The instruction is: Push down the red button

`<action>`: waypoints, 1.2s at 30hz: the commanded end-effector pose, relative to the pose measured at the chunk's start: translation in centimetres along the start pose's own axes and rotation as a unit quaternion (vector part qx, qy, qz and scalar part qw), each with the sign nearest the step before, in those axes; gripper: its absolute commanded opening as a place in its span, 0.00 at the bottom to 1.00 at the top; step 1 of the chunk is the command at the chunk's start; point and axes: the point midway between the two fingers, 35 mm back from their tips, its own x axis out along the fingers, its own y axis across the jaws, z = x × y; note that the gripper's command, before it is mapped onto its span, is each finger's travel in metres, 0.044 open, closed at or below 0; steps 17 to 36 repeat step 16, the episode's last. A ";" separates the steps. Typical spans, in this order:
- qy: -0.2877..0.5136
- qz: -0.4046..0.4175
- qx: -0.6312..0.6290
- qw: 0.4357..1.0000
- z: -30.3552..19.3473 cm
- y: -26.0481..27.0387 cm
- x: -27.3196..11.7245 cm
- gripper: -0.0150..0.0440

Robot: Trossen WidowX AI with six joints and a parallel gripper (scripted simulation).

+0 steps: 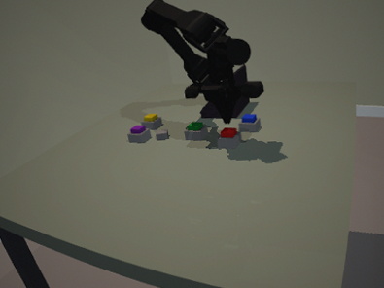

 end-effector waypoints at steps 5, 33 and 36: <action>0.004 0.007 0.001 1.000 -3.3 4.0 -4.4 0.51; 0.005 0.003 0.001 1.000 -6.2 6.4 -6.9 0.93; 0.005 0.003 0.001 1.000 -6.2 6.4 -6.9 0.93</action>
